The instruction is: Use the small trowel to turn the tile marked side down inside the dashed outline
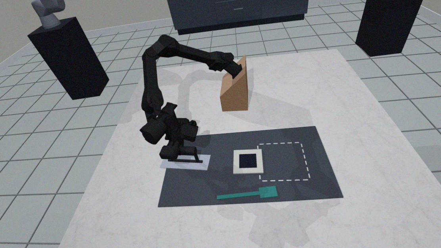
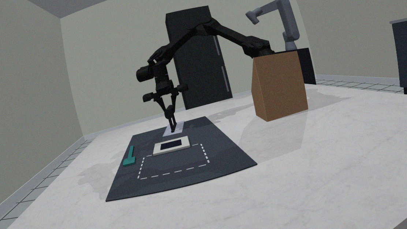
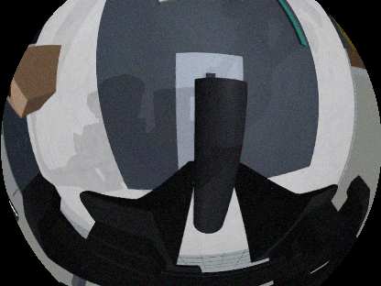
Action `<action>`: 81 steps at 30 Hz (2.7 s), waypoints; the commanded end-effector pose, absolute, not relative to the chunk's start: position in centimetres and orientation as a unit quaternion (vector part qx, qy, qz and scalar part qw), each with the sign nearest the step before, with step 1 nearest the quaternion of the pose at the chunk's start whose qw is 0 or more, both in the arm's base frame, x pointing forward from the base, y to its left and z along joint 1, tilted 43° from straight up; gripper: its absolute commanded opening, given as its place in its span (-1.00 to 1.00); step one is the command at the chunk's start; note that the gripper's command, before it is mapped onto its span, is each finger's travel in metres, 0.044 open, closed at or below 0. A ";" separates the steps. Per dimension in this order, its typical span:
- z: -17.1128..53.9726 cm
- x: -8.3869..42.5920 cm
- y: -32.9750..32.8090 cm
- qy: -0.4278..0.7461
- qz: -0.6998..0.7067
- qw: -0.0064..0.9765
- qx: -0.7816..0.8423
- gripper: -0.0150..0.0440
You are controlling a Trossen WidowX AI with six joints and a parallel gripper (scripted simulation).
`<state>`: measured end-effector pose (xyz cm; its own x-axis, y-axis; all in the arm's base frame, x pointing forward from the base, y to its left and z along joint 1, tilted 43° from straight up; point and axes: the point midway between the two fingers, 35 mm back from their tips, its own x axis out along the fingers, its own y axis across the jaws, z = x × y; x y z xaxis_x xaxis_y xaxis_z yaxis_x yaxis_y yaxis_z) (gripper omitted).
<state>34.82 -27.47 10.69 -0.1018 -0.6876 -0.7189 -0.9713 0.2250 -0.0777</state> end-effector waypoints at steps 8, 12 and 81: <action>10.6 34.8 -27.5 0.709 0.218 0.329 -0.584 -0.05; 10.6 34.8 -27.5 0.709 0.218 0.329 -0.584 -0.05; 14.4 35.2 -23.6 0.626 0.397 0.168 -0.650 0.53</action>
